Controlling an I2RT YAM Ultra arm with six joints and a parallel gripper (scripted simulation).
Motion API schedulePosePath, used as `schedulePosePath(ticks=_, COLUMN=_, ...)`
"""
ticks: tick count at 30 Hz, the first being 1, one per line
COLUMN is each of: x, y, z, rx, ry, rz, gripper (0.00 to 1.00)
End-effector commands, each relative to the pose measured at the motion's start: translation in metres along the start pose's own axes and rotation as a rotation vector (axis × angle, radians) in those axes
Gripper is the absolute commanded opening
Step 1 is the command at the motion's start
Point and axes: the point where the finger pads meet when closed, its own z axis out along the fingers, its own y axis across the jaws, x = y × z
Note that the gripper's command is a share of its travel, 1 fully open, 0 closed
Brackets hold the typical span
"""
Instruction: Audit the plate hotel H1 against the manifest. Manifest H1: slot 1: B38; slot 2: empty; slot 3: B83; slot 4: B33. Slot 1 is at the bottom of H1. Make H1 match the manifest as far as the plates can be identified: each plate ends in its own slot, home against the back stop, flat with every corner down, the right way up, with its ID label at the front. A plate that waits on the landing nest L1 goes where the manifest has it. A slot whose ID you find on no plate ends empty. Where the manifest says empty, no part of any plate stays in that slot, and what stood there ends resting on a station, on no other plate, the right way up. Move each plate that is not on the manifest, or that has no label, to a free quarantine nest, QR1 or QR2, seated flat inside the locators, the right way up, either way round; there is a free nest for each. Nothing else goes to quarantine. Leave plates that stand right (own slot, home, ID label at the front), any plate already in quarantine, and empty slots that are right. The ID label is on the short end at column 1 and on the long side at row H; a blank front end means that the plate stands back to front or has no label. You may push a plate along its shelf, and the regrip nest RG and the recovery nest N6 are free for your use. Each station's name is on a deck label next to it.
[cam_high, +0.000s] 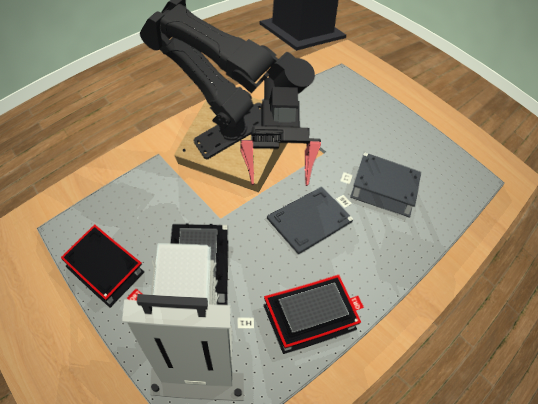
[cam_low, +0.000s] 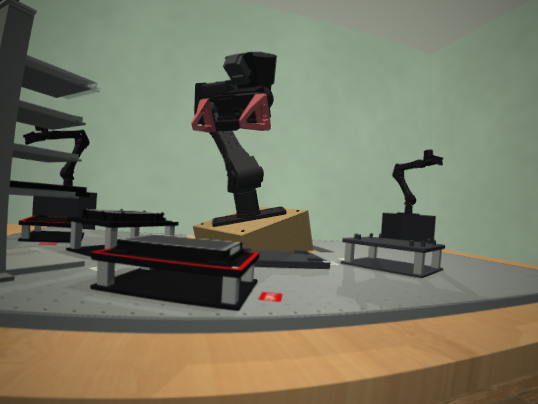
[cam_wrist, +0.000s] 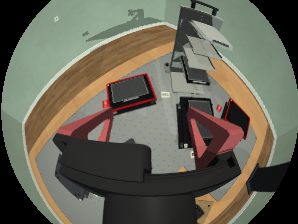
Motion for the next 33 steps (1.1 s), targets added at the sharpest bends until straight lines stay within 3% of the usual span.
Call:
schedulePosePath(ticks=1, x=-0.010, y=0.006, z=-0.006, rx=0.006, ry=-0.044, rz=0.025, gripper=1.00)
schedulePosePath(ticks=33, x=0.023, y=0.077, z=-0.058, rx=0.005, ry=-0.041, rz=0.025, gripper=1.00)
